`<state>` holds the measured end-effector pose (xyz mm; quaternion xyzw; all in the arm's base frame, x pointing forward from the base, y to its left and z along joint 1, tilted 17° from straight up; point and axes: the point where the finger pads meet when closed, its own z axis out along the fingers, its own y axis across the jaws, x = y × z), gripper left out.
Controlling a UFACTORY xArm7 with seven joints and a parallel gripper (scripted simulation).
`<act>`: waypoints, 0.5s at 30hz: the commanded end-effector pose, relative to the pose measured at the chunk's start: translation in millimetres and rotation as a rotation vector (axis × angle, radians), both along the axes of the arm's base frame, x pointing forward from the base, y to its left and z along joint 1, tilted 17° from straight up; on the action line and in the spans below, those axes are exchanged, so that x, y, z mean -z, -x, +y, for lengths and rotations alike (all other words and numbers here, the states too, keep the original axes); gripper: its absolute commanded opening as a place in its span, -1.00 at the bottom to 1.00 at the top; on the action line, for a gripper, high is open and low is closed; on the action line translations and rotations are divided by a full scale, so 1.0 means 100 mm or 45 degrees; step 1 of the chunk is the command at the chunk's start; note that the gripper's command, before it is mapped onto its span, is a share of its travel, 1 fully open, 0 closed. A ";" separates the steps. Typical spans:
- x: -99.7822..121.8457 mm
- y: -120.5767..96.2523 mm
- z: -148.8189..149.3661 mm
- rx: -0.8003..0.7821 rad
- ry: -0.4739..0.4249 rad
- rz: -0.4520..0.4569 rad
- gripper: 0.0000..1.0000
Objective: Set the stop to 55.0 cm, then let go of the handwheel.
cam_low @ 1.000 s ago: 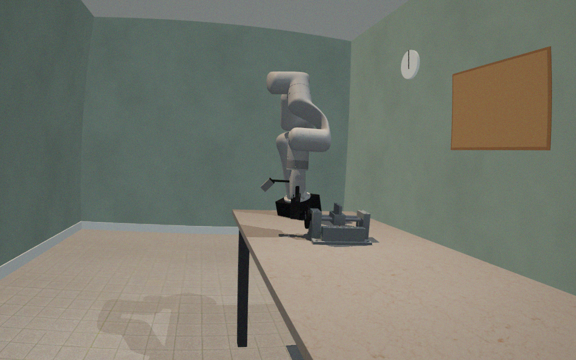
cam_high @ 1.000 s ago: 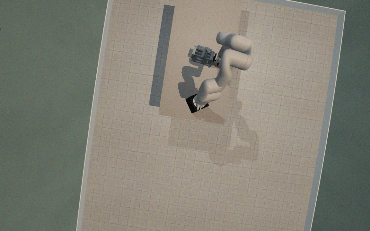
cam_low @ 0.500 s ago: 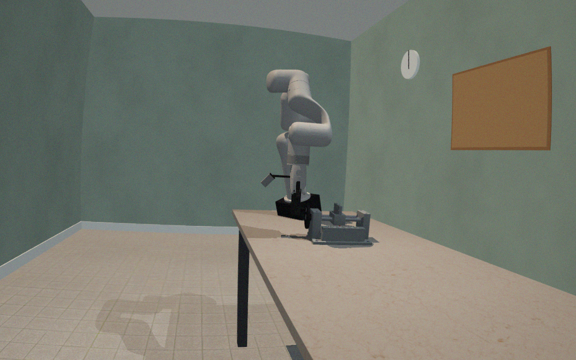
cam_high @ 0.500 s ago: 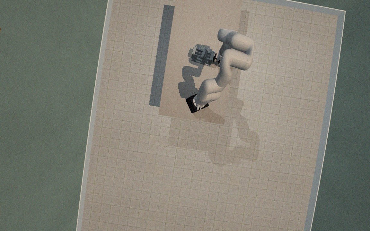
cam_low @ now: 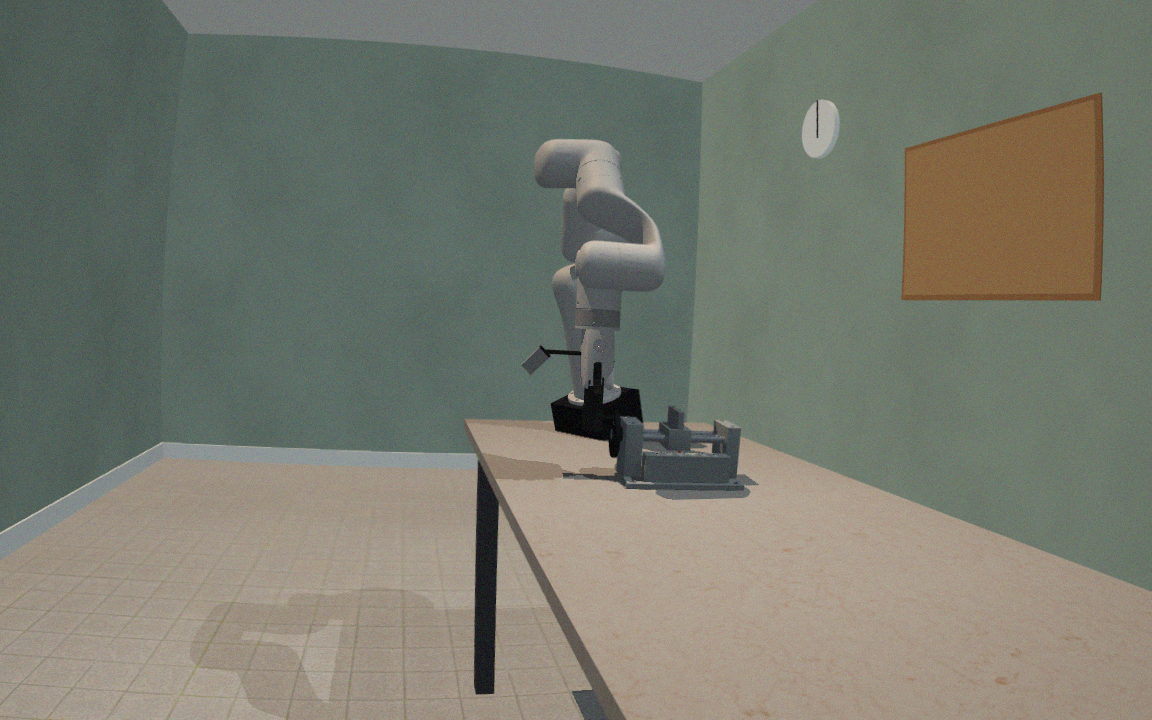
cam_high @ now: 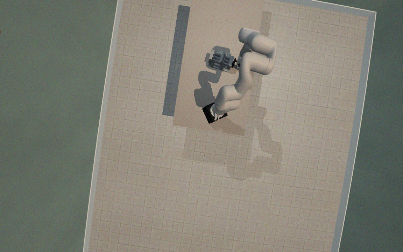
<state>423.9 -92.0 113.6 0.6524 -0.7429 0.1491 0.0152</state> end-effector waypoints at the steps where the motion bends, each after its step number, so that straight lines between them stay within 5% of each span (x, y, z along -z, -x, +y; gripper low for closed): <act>1: 0.02 -0.06 -0.01 0.000 -0.001 0.002 -0.88; 15: 0.21 -0.22 -0.08 0.000 -0.001 0.002 -0.88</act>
